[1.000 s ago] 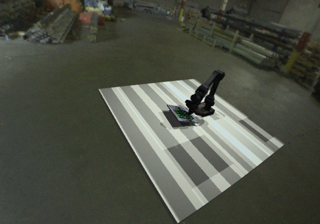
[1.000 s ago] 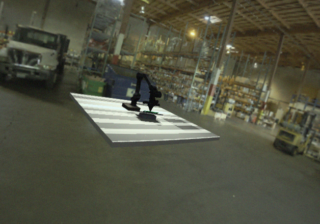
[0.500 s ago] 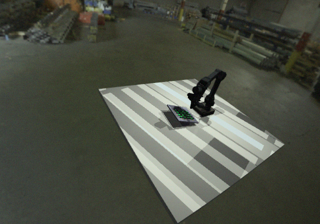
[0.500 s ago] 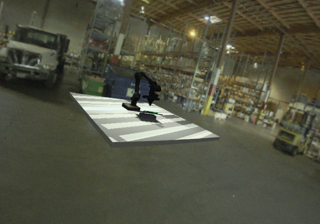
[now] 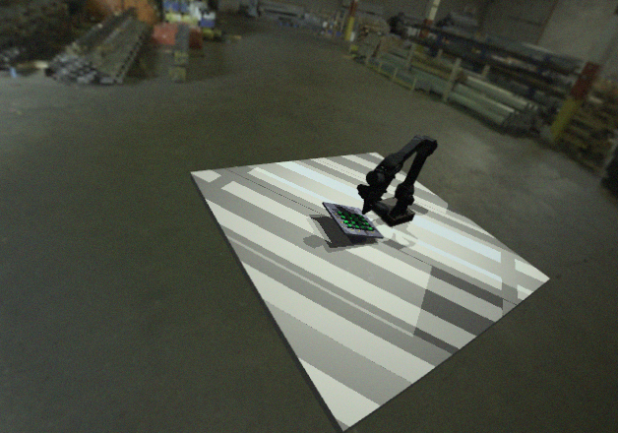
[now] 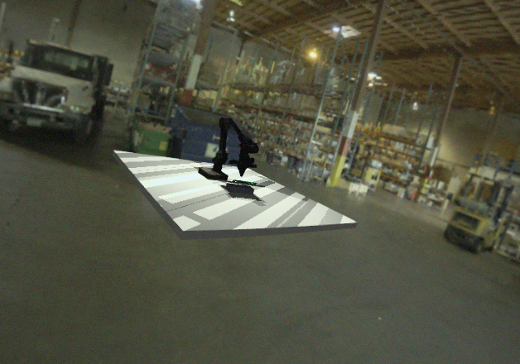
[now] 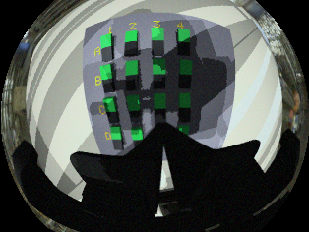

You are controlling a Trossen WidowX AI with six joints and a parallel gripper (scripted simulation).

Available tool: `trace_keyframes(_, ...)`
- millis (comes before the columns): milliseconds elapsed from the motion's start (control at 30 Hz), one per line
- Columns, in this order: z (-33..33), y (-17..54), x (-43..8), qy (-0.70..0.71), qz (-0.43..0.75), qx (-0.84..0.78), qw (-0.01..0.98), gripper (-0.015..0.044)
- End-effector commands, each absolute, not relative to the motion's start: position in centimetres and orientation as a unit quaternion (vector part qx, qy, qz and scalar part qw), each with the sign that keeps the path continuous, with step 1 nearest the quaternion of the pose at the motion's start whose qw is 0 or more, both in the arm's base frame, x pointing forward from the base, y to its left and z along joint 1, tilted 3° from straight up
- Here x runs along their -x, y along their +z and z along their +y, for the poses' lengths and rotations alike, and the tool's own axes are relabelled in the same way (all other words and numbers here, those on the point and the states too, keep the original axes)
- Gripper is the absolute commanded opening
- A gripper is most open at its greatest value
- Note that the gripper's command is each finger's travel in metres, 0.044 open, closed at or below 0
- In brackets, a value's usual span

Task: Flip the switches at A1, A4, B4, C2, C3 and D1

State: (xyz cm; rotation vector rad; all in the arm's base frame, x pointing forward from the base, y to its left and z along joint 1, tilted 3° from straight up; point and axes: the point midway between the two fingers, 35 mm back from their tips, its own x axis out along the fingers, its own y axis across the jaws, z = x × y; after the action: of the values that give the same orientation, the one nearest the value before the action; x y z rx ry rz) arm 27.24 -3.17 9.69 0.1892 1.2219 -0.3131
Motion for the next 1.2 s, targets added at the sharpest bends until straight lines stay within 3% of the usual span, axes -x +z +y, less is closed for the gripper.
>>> trace_keyframes(0, -3.3, 8.7, -27.4, -0.144, 0.572, -0.087, 0.803, 0.0)
trace_keyframes(1167, -3.4, 7.3, -27.8, -0.144, 0.572, -0.087, 0.803, 0.0)
